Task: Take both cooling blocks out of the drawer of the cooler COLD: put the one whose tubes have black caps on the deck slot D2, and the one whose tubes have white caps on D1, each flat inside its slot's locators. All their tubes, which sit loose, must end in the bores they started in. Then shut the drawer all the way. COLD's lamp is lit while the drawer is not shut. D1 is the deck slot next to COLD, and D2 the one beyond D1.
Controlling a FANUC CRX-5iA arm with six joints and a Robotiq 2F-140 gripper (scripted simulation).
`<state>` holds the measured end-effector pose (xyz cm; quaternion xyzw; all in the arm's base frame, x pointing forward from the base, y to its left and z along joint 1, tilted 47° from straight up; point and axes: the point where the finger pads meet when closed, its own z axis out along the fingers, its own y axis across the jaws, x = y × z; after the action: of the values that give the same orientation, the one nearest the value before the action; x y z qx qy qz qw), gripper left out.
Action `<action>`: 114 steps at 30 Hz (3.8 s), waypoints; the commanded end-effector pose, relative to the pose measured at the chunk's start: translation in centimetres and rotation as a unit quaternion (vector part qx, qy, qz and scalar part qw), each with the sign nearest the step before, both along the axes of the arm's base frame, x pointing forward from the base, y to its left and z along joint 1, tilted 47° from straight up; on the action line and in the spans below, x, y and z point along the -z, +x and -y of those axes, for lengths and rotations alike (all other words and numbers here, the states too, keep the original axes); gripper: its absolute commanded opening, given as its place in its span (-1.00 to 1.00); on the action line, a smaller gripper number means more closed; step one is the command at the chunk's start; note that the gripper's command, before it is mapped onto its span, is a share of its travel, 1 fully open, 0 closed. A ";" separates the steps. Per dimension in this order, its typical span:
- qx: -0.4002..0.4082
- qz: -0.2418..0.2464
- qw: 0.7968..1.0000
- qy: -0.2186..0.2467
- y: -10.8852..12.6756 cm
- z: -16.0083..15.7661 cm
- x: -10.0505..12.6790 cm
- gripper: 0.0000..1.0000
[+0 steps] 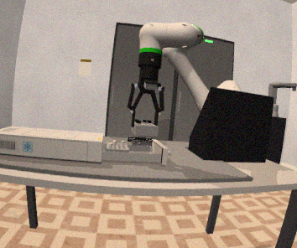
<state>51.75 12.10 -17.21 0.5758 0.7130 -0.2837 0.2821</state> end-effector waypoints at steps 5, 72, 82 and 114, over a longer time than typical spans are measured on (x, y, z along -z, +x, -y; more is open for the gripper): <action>-0.001 0.001 1.000 0.001 0.0 -0.6 -0.5 -0.80; 0.337 0.363 0.868 0.038 0.2 5.9 -8.7 -0.80; 0.398 0.428 0.810 0.045 0.3 7.3 -10.2 -0.80; 0.502 0.539 0.674 0.057 0.4 12.4 -15.7 -0.80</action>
<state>52.12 -0.19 -1.82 0.9149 0.0547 0.0172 0.3997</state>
